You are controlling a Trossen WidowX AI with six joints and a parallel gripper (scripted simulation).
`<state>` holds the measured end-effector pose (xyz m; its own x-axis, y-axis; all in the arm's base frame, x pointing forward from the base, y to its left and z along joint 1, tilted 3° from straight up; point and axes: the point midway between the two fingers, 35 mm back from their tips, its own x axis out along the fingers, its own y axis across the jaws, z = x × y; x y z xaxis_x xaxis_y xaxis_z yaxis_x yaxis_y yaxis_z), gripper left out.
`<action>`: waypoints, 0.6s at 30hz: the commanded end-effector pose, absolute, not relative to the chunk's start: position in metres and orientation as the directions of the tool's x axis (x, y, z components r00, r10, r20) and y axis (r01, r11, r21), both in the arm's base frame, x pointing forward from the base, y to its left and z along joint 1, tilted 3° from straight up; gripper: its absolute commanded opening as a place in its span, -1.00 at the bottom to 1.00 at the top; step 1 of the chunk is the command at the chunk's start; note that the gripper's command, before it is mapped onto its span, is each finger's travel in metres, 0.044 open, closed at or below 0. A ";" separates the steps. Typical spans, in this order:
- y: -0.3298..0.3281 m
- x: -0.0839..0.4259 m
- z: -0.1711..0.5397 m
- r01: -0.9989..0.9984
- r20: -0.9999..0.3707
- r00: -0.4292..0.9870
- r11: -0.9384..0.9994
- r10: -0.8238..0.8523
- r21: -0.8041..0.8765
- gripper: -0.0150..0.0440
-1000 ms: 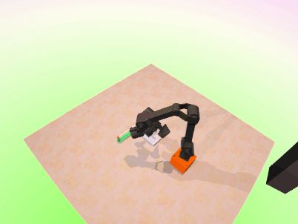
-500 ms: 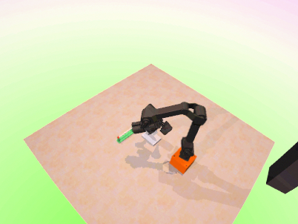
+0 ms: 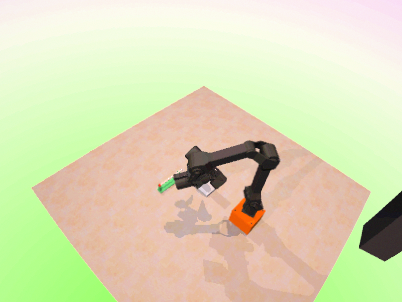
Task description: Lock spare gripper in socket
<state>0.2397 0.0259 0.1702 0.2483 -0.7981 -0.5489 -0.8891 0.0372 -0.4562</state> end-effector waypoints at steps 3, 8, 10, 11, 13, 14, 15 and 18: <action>0.095 0.234 0.171 -0.869 -0.630 0.371 -0.016 -0.682 -0.494 0.12; 0.101 0.234 0.171 -0.869 -0.638 0.376 -0.018 -0.672 -0.494 0.12; 0.101 0.241 0.168 -0.880 -0.650 0.351 0.001 -0.674 -0.475 0.12; 0.100 0.248 0.166 -0.888 -0.661 0.328 0.017 -0.675 -0.459 0.12; 0.098 0.261 0.161 -0.905 -0.685 0.284 0.049 -0.671 -0.423 0.12; 0.097 0.269 0.159 -0.915 -0.702 0.256 0.068 -0.665 -0.398 0.12; 0.097 0.279 0.155 -0.926 -0.722 0.223 0.090 -0.655 -0.368 0.12; 0.093 0.311 0.142 -0.952 -0.789 0.121 0.154 -0.602 -0.263 0.12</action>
<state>0.2847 0.0973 0.1527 0.1999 -0.6432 -0.7391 -0.9343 0.1020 -0.3415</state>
